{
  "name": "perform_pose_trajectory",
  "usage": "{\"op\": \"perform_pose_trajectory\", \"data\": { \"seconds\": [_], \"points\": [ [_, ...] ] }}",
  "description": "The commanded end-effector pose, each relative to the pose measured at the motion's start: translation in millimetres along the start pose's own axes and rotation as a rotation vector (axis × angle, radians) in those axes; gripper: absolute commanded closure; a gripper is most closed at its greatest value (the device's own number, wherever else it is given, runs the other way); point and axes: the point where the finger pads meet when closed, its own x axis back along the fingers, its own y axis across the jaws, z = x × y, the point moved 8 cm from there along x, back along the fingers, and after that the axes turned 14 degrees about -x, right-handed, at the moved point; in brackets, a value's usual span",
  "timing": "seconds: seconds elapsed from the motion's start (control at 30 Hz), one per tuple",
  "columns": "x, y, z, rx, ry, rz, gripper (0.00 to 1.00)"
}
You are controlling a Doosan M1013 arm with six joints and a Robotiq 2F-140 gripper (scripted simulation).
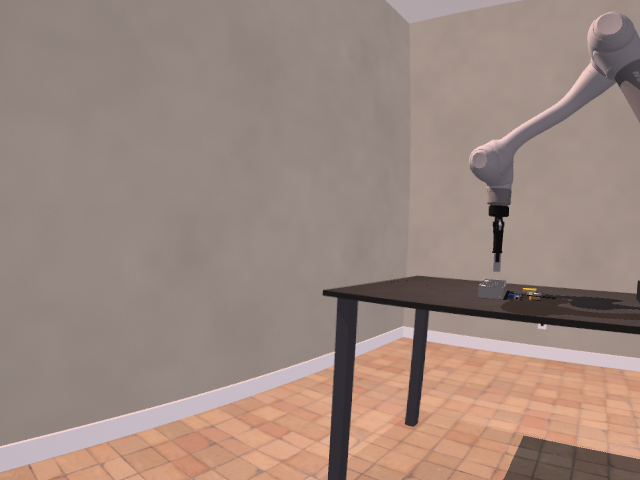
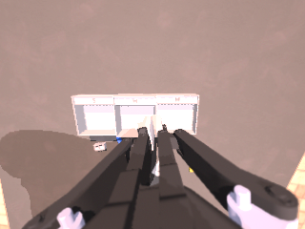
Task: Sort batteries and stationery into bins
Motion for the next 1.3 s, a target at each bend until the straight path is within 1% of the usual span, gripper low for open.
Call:
{"op": "perform_pose_trajectory", "data": {
  "seconds": [0.0,0.03,0.2,0.3,0.53,0.6,1.1,1.27],
  "points": [
    [0,-11,-1,0.000,0.000,0.000,0.95],
    [0,-11,-1,0.000,0.000,0.000,0.95],
    [0,-36,-3,0.000,0.000,0.000,0.95],
    [0,-36,-3,0.000,0.000,0.000,0.95],
    [-19,-36,-3,0.000,0.000,0.000,0.95],
    [-19,-36,-3,0.000,0.000,0.000,0.95],
    [-59,-35,-3,0.000,0.000,0.000,0.95],
    [-59,-35,-3,0.000,0.000,0.000,0.95]
  ]
}}
